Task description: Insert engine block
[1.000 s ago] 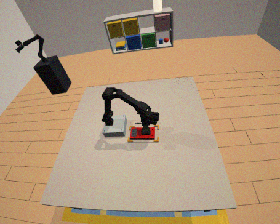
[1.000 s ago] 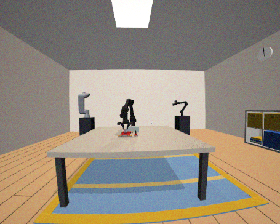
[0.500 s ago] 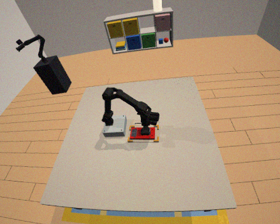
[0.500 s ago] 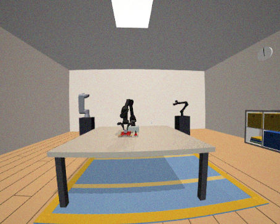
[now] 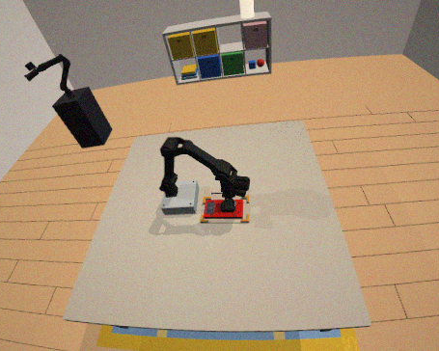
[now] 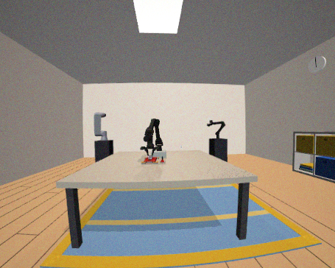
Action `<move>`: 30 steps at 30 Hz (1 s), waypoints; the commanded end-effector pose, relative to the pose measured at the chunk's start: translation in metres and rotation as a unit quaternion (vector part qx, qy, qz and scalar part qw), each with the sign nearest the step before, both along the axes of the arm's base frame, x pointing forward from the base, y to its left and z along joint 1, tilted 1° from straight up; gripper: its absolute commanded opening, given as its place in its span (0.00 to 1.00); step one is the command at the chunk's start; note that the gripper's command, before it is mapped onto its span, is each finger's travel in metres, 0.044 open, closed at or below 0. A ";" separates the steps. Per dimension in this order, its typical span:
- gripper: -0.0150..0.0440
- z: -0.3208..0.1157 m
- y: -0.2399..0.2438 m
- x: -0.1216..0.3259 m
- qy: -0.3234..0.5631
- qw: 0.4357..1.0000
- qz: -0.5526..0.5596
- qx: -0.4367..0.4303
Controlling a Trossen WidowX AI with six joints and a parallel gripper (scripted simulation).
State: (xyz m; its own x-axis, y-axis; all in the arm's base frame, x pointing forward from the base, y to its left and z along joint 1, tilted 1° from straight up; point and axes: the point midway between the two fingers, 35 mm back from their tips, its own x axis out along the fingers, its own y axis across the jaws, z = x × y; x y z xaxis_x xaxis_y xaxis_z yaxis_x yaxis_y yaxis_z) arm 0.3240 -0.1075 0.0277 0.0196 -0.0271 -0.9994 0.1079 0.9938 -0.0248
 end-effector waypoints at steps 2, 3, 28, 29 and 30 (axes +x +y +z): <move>0.52 -0.001 0.000 0.000 -0.001 1.000 -0.003 0.000; 0.52 -0.001 0.000 0.000 -0.001 1.000 -0.003 0.000; 0.52 -0.006 0.000 0.001 -0.001 1.000 -0.001 0.000; 0.52 -0.006 0.000 0.001 -0.001 1.000 -0.001 0.000; 0.52 -0.006 0.000 0.001 -0.001 1.000 -0.001 0.000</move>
